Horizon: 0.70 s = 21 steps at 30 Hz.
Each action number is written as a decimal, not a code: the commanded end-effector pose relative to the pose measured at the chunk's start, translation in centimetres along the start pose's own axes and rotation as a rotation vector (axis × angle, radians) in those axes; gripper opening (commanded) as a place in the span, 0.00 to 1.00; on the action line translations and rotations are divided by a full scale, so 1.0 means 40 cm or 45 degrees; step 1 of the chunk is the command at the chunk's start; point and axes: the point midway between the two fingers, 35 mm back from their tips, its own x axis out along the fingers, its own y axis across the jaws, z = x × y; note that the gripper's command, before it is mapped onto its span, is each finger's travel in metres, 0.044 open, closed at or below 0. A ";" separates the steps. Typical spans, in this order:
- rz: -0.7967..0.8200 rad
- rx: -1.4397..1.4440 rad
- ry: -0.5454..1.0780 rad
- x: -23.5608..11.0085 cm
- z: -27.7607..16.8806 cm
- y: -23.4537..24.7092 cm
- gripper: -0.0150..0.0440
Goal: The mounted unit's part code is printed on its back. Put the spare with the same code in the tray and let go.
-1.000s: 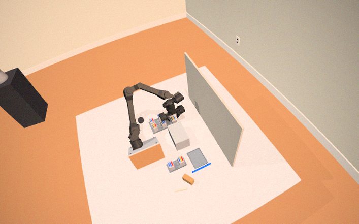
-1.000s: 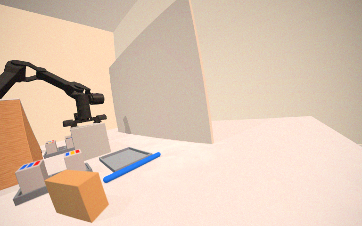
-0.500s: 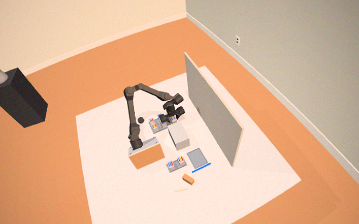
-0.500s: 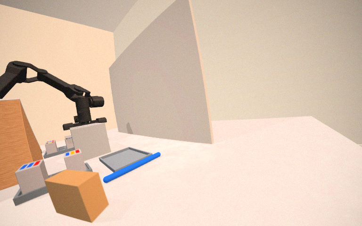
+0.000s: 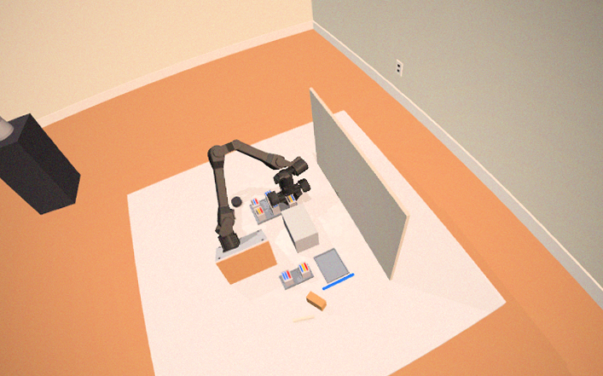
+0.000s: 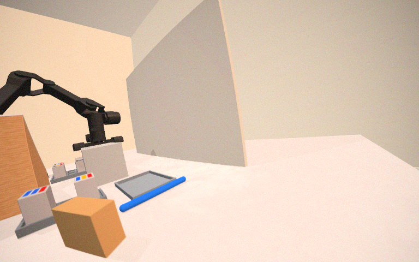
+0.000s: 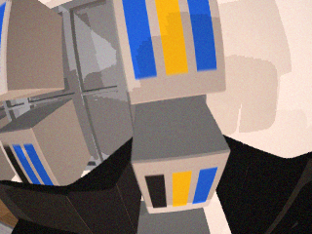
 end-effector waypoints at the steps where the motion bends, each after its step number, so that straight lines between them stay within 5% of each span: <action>1: 0.000 -0.001 0.000 0.000 0.000 0.000 0.25; 9: 0.000 0.000 0.001 -0.010 0.000 -0.002 0.25; 21: -0.002 0.004 0.010 -0.195 -0.002 -0.001 0.25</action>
